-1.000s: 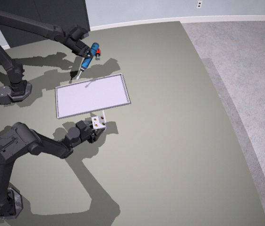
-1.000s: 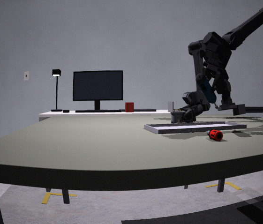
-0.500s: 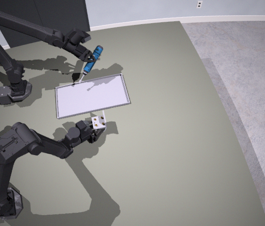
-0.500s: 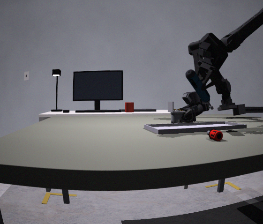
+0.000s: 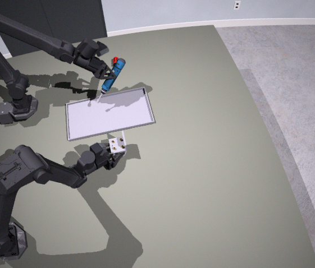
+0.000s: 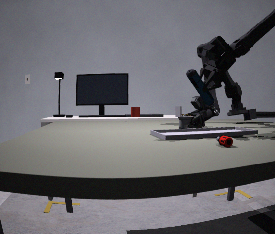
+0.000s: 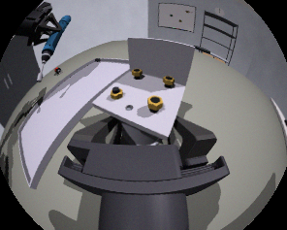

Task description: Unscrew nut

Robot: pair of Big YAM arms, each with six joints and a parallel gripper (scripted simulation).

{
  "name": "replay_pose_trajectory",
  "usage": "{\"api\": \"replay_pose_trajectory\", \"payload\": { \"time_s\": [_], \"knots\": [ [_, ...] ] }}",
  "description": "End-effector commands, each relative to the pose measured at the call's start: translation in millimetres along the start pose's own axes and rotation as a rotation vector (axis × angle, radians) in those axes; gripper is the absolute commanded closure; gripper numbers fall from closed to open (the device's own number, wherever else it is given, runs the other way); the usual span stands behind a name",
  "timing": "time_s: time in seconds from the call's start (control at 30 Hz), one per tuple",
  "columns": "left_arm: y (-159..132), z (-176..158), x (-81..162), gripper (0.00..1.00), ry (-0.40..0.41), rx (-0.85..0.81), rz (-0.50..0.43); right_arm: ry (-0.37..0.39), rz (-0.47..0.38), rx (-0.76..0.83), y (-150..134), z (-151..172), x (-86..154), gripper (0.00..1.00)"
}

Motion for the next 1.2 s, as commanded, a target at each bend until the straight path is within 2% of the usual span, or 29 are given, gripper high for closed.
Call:
{"api": "replay_pose_trajectory", "payload": {
  "time_s": [0.0, 0.03, 0.07, 0.1, 0.2, 0.3, 0.47, 0.6, 0.63, 0.67, 0.77, 0.9, 1.03, 1.17],
  "knots": [
    [34.2, -22.0, 9.3, 0.58, -0.059, -0.017, -0.089, -0.003, 0.037, -0.001, -15.7, -5.2, -0.1, 0.41],
    [34.2, -22.0, 9.3, 0.58, -0.059, -0.017, -0.089, -0.003, 0.037, -0.001, -15.7, -5.2, -0.1, 0.41],
    [12.6, -17.2, 8.3, 0.58, -0.056, -0.038, -0.061, -0.003, 0.037, -0.001, -15.7, -5.2, -0.1, 0.41],
    [9.9, -19.9, 8.7, 0.58, -0.066, -0.049, -0.064, -0.003, 0.037, -0.001, -15.7, -5.2, -0.1, 0.41],
    [24.9, -44.5, 13.2, 0.58, -0.119, -0.078, -0.113, -0.003, 0.037, -0.001, -15.7, -5.2, -0.1, 0.41],
    [1.9, -41.4, 12.0, 0.58, -0.129, -0.116, -0.096, -0.003, 0.037, -0.001, -15.7, -5.2, -0.1, 0.41],
    [10.7, -67.3, 12.9, 0.58, -0.184, -0.156, -0.138, -0.003, 0.037, -0.001, -15.7, -5.2, -0.1, 0.41],
    [13.2, -64.8, 12.5, 0.58, -0.179, -0.152, -0.142, -0.003, 0.037, -0.001, -15.7, -5.2, -0.1, 0.41],
    [-6.6, -58.0, 12.7, 0.58, -0.176, -0.171, -0.118, -0.003, 0.037, -0.001, -15.7, -5.2, -0.1, 0.41],
    [-10.7, -59.6, 14.4, 0.58, -0.185, -0.182, -0.121, -0.003, 0.037, -0.001, -15.7, -5.2, -0.1, 0.41],
    [4.2, -85.1, 22.2, 0.58, -0.241, -0.206, -0.175, -0.003, 0.037, -0.001, -15.7, -5.2, -0.1, 0.41],
    [-21.4, -83.7, 20.8, 0.58, -0.258, -0.254, -0.161, -0.003, 0.037, -0.001, -15.7, -5.2, -0.1, 0.41],
    [-12.0, -105.8, 27.0, 0.58, -0.306, -0.278, -0.205, -0.003, 0.037, -0.001, -15.7, -5.2, -0.1, 0.41],
    [-7.7, -104.9, 29.3, 0.58, -0.306, -0.274, -0.215, -0.003, 0.037, -0.001, -15.7, -5.2, -0.1, 0.41]
  ]
}}
Point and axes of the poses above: on each arm, the point where the finger pads meet when closed, its own x axis back along the fingers, its own z axis across the jaws, y = z × x, the point moved 3 cm from there along x, back along the fingers, and after that the axes turned 12 degrees about x, right-handed, at the moved point
